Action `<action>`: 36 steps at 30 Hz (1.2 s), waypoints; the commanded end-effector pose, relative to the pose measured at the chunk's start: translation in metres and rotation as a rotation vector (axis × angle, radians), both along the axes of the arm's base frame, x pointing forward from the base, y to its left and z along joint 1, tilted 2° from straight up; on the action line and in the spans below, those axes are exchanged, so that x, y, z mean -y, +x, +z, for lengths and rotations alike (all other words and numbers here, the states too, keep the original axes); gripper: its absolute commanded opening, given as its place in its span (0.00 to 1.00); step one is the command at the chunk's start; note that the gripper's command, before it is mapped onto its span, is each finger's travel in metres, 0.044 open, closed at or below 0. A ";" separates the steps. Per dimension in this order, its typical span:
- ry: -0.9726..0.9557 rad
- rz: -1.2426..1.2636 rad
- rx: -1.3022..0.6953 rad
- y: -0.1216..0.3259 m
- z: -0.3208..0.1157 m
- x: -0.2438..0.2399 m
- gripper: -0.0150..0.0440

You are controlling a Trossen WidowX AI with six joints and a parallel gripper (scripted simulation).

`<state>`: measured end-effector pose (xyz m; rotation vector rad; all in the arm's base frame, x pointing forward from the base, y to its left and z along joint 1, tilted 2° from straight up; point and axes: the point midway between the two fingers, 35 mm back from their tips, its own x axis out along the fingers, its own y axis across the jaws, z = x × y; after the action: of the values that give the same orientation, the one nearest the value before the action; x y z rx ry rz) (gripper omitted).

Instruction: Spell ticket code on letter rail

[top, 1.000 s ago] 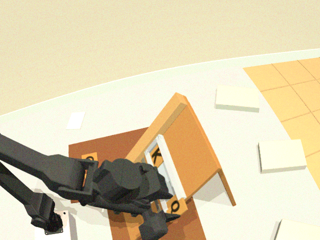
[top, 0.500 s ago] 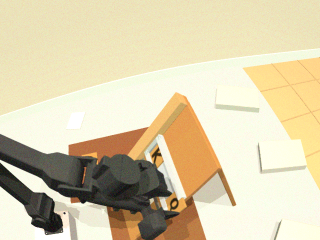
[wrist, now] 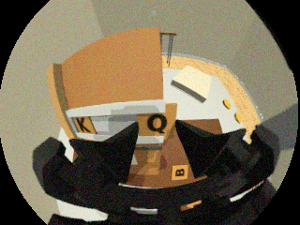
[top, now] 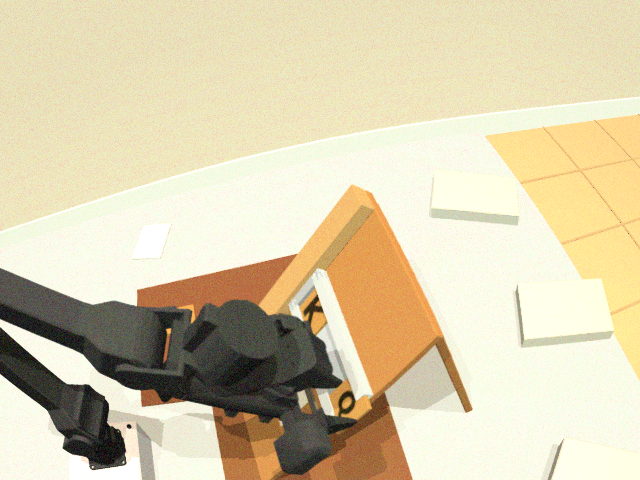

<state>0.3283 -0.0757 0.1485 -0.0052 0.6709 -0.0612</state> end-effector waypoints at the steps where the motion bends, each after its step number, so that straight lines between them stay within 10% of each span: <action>1: 0.002 -0.002 0.000 -0.001 -0.001 -0.003 0.25; 36: 0.003 -0.002 0.000 0.001 -0.001 -0.018 0.25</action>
<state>0.3298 -0.0607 0.1488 -0.0039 0.6705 -0.0608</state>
